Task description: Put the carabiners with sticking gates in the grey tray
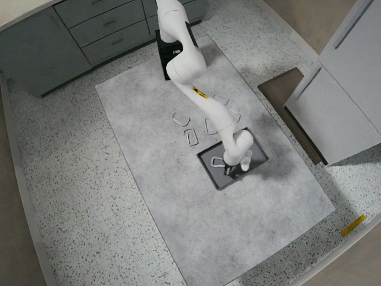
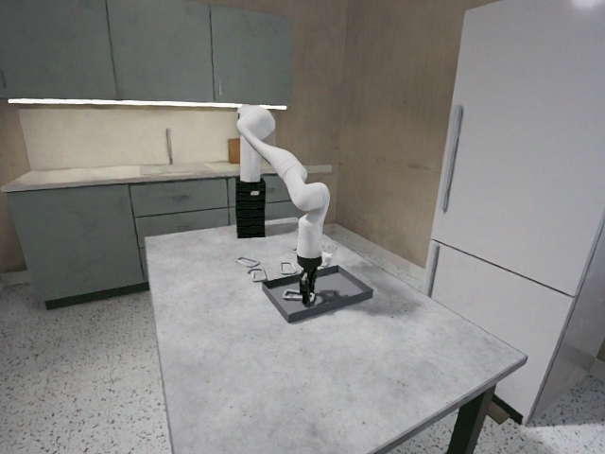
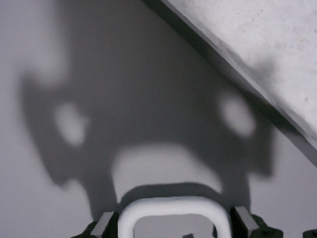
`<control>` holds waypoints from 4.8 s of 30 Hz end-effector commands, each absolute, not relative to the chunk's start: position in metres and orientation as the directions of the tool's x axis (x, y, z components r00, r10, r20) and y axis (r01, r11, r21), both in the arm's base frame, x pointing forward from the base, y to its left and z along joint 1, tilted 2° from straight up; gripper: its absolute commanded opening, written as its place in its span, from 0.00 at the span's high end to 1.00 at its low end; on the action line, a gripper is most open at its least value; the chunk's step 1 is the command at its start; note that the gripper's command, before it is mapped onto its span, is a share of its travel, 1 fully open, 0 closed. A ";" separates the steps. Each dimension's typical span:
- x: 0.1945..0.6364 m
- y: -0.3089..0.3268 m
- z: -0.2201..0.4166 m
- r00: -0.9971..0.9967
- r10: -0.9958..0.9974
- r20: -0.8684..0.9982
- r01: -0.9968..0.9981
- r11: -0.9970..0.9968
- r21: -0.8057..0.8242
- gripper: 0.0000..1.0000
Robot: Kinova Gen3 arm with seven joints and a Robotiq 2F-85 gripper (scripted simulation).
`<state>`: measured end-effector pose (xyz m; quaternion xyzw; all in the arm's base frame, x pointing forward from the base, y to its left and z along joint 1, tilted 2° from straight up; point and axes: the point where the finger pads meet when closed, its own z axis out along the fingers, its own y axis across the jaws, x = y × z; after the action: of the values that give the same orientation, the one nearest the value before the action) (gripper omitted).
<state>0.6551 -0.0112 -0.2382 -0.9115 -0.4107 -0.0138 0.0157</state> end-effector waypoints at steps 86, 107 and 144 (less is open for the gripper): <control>0.657 -0.012 -0.142 0.651 0.758 0.039 0.759 -0.651 -0.009 0.00; 0.619 -0.009 -0.109 0.651 0.758 0.039 0.759 -0.651 -0.008 0.00; 0.541 0.005 -0.047 0.635 0.772 0.036 0.773 -0.634 -0.025 0.00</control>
<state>0.5388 0.0070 -0.0546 -0.9010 -0.4332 -0.0040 0.0215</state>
